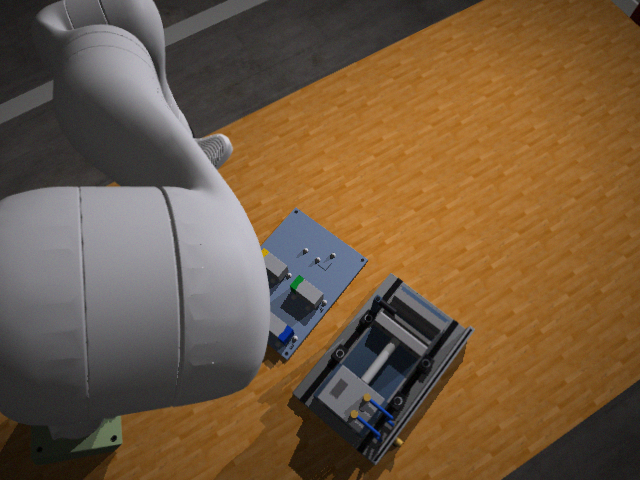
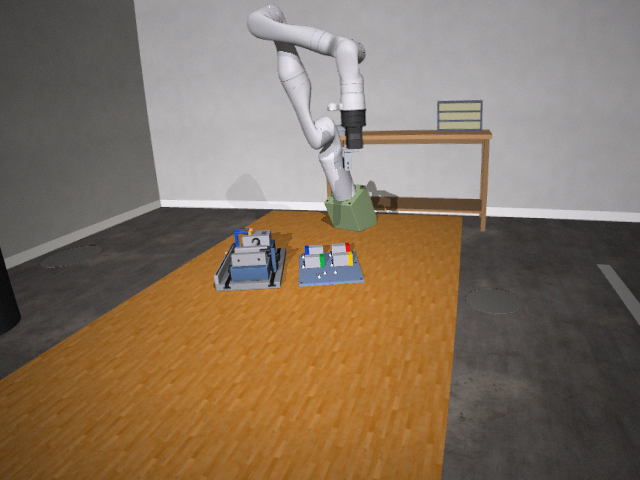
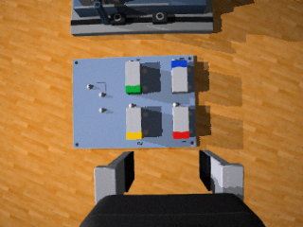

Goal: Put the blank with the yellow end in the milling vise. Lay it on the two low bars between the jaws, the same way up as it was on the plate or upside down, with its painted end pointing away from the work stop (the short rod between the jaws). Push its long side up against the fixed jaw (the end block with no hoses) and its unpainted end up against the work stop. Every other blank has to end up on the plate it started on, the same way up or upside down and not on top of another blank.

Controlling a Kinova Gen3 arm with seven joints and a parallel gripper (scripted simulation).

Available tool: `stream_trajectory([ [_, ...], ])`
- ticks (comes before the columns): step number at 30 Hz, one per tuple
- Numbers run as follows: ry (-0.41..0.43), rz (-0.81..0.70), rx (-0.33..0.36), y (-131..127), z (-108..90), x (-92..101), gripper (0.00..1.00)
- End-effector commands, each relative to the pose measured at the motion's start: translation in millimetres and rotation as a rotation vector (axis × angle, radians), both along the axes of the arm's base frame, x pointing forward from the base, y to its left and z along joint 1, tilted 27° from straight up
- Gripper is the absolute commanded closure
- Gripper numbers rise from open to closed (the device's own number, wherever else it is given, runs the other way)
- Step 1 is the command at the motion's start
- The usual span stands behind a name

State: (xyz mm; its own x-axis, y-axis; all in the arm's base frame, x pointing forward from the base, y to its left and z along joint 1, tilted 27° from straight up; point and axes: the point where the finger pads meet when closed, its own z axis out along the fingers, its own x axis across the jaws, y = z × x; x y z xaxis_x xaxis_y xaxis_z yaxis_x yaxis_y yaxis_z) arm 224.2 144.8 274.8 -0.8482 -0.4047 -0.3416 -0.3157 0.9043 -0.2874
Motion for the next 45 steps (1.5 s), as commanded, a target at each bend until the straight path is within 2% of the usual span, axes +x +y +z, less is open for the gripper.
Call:
stream_trajectory([
  [1, -0.001, 0.0, 0.001, 0, 0.3, 0.0, 0.0],
  [7, -0.001, 0.0, 0.001, 0, 0.3, 0.0, 0.0],
  [22, -0.001, 0.0, 0.002, -9, -52.6, 26.4, 0.0],
  [25, -0.009, 0.004, 0.014, -7, -50.8, 27.6, 0.0],
  [39, -0.001, 0.0, 0.002, -17, -99.6, 49.6, 0.0],
  [41, -0.001, 0.0, 0.002, -17, -99.6, 49.6, 0.0],
  [42, -0.011, 0.004, 0.016, -14, -93.6, 49.8, 0.0],
  [45, -0.009, 0.003, 0.013, -15, -95.6, 49.7, 0.0],
])
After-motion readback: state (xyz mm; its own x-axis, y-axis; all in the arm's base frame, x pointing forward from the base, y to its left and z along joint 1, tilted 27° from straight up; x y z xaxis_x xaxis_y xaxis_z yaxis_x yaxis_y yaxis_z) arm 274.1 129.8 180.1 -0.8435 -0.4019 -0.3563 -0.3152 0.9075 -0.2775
